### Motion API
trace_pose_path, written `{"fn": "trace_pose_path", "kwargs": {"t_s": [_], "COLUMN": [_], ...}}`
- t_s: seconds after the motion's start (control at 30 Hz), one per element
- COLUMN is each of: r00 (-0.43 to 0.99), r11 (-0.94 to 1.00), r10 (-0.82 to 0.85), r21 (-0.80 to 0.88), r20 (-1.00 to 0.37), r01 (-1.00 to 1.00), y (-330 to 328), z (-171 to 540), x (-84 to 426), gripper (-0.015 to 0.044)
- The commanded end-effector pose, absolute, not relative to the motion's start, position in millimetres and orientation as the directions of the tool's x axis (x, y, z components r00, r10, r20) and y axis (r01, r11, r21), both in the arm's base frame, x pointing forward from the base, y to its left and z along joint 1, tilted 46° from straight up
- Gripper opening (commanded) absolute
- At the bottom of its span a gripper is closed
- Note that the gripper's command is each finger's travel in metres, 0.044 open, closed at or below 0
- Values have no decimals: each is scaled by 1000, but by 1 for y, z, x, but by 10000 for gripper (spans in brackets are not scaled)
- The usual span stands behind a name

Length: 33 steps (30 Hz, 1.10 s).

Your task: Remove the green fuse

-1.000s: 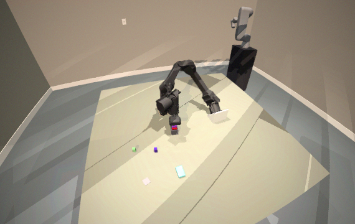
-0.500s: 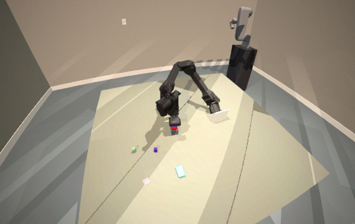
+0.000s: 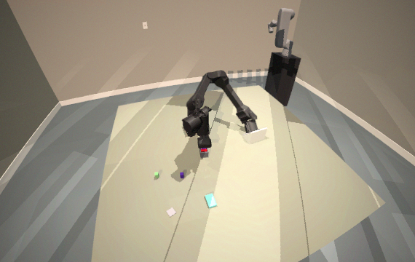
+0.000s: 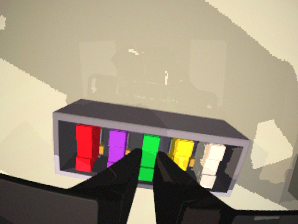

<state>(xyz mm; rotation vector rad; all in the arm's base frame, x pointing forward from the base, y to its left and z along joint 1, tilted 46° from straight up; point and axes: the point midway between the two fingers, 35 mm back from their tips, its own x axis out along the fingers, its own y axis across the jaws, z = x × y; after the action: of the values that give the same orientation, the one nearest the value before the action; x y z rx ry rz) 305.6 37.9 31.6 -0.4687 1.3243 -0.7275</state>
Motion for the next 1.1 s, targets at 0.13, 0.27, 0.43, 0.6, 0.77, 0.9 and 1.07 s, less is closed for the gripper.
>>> {"fn": "trace_pose_path", "kwargs": {"t_s": [0.13,0.27,0.43,0.6,0.77,0.9,1.07], "r00": [78,78,78,78,78,78,78], "r11": [697,697,697,697,697,697,697], "r10": [-711,-711,-711,-711,-711,-711,-711], "r21": [-685,-686,-686,-686,-686,-686,-686], "r20": [-699,-699,-699,-699,-699,-699,-699], "r01": [209,209,209,208,208,207,207], "y": [38,39,41,43,44,46,48], "z": [32,32,34,36,37,39,40], "x": [306,306,306,306,305,305,305], "gripper": [0,0,0,0,0,0,0]}}
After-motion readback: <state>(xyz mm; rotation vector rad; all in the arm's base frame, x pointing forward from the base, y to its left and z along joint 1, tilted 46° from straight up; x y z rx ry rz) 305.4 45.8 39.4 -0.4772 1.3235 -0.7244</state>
